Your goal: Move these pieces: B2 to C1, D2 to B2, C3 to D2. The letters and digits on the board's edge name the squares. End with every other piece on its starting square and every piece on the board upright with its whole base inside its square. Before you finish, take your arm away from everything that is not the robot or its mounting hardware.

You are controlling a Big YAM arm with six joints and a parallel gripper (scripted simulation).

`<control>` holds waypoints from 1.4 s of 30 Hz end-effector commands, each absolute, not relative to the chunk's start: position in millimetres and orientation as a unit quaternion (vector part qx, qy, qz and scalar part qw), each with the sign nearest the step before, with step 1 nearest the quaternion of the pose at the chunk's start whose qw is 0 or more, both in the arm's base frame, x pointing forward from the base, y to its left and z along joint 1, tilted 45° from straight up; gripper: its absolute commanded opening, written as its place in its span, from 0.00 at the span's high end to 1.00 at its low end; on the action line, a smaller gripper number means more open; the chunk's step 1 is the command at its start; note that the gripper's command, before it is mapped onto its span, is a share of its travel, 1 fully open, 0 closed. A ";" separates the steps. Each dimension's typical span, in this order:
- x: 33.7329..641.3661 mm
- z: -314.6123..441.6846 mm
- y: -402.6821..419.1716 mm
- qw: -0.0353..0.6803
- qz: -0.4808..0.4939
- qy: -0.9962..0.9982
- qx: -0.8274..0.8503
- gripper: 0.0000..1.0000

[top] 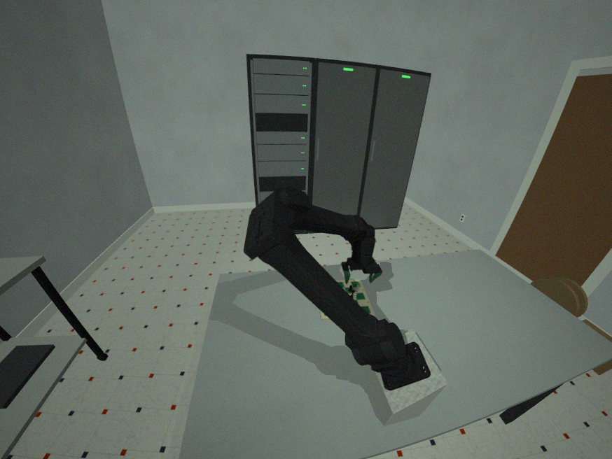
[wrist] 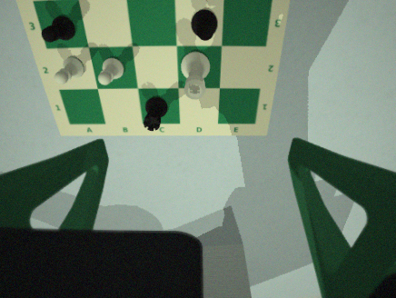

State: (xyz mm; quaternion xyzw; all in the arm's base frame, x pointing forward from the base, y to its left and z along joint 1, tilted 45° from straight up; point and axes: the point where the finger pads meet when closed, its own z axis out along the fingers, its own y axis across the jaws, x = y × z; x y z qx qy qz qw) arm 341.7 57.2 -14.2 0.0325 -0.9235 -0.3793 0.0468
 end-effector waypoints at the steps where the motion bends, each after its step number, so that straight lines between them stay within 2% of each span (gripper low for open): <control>1: 348.7 -10.7 56.6 0.043 -0.378 -0.924 0.042 0.00; 13: 349.6 -10.0 55.7 0.041 -0.378 -0.924 0.041 0.00; 18: 364.5 4.6 40.3 0.017 -0.373 -0.927 0.038 0.00; 42: 356.7 40.1 0.0 0.033 -0.377 -0.925 0.031 0.00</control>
